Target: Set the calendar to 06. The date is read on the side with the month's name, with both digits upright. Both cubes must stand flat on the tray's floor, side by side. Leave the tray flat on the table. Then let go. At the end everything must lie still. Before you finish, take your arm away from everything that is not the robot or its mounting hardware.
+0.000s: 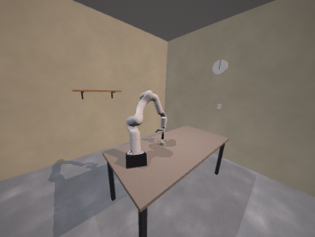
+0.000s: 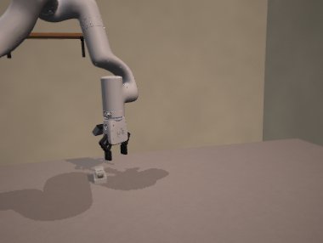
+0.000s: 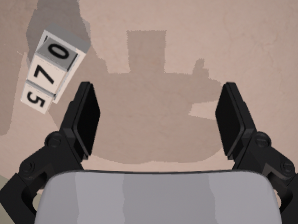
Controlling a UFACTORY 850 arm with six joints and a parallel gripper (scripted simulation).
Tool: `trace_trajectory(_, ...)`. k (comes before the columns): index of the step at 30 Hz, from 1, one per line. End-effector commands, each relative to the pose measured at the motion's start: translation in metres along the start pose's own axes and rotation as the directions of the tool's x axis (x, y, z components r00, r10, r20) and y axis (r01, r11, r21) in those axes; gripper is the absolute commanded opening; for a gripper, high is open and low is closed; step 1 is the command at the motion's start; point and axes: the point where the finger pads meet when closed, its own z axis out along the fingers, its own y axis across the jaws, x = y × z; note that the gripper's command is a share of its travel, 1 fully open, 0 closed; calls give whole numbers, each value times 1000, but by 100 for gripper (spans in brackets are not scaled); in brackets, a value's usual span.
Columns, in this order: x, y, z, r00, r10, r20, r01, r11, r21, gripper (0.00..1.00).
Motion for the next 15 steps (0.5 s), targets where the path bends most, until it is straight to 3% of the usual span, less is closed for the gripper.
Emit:
trace_trajectory(1,-2,0,-1,996,94,1,-94,996,0,100)
trace_trajectory(5,-4,-2,-1,971,241,1,-241,971,0,100)
trace_trajectory(15,-21,-16,-1,959,283,1,-283,959,0,100)
